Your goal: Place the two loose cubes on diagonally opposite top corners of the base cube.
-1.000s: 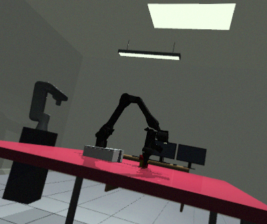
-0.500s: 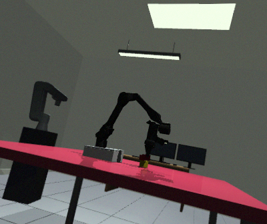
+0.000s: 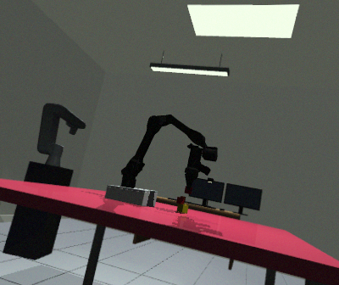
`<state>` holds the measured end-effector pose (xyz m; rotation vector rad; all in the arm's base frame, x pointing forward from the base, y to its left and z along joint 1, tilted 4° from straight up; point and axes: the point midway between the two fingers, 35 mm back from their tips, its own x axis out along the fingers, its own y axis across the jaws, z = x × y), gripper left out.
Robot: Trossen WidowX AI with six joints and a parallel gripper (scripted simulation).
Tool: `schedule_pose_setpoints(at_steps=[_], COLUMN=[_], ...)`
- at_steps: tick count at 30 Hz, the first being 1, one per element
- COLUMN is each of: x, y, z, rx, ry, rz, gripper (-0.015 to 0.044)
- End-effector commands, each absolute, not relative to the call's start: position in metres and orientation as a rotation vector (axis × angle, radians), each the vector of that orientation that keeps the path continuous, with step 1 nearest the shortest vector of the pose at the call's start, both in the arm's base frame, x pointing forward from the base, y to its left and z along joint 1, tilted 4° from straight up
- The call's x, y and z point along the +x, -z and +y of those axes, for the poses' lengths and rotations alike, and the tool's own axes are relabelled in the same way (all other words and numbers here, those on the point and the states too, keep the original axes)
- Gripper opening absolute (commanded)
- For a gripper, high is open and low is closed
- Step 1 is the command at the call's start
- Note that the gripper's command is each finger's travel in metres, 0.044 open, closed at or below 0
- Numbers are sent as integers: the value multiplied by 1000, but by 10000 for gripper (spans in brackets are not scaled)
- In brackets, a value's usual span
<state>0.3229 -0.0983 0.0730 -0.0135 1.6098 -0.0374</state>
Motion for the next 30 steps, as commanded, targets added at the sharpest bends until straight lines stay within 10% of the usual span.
schedule_pose_setpoints(at_steps=[1,30], x=[323,332], y=[-85,-78], z=[-98,-12], rx=[-14,-45], ry=[47,1], rz=[1597,1596], gripper=[105,105])
